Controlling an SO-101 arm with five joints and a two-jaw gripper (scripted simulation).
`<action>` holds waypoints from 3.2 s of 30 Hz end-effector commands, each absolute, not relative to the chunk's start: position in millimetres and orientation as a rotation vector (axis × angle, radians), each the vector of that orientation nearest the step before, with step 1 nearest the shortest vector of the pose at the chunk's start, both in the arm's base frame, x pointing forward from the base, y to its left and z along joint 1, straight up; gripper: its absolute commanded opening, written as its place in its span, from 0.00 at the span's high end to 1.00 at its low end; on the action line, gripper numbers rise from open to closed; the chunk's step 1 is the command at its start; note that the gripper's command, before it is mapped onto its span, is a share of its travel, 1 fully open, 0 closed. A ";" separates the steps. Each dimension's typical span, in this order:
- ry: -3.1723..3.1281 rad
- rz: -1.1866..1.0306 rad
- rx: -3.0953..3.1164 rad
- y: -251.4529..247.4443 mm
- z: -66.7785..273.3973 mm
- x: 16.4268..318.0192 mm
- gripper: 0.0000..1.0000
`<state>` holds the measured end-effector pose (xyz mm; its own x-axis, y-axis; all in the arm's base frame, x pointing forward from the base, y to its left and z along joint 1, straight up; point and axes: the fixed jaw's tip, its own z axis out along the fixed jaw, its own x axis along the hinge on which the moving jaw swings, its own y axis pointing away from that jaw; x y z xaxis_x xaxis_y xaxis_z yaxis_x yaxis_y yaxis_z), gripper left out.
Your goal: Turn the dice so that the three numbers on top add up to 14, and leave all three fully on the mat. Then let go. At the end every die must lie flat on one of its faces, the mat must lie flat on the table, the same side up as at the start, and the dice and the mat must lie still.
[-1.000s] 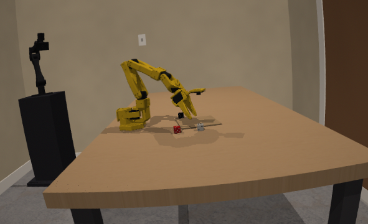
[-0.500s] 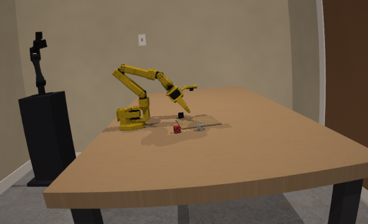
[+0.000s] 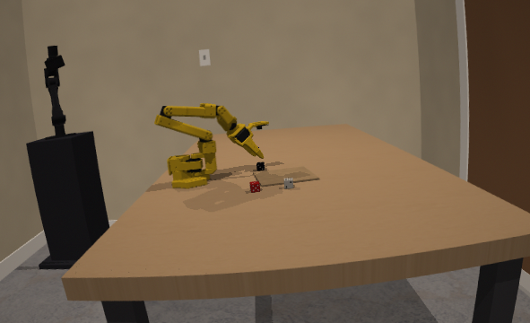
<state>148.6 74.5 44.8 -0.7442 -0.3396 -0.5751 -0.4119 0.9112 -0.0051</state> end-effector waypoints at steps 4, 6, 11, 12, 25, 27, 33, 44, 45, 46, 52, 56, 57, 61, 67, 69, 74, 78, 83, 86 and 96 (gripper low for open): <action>2.439 0.190 -0.570 80.7 50.8 146.1 0.72; 2.439 0.190 -0.570 80.7 50.8 146.1 0.72; 2.439 0.190 -0.570 80.7 50.8 146.1 0.72; 2.439 0.190 -0.570 80.7 50.8 146.1 0.72; 2.468 0.186 -0.569 78.5 44.9 141.7 0.72; 2.468 0.186 -0.569 78.5 44.9 141.7 0.72; 2.468 0.186 -0.569 78.5 44.9 141.7 0.72; 2.468 0.186 -0.569 78.5 44.9 141.7 0.72; 2.468 0.186 -0.569 78.5 44.9 141.7 0.72; 2.468 0.186 -0.569 78.5 44.9 141.7 0.72; 2.468 0.186 -0.569 78.5 44.9 141.7 0.72; 2.468 0.186 -0.569 78.5 44.9 141.7 0.72; 2.468 0.186 -0.569 78.5 44.9 141.7 0.72; 2.468 0.186 -0.569 78.5 44.9 141.7 0.72; 2.468 0.186 -0.569 78.5 44.9 141.7 0.72; 2.468 0.186 -0.569 78.5 44.9 141.7 0.72; 2.468 0.186 -0.569 78.5 44.9 141.7 0.72; 2.470 0.184 -0.568 78.2 45.3 141.9 0.72; 2.486 0.169 -0.555 75.6 48.5 144.4 0.72; 2.507 0.150 -0.538 72.1 52.6 147.7 0.72; 2.611 0.068 -0.451 54.3 69.7 165.5 0.72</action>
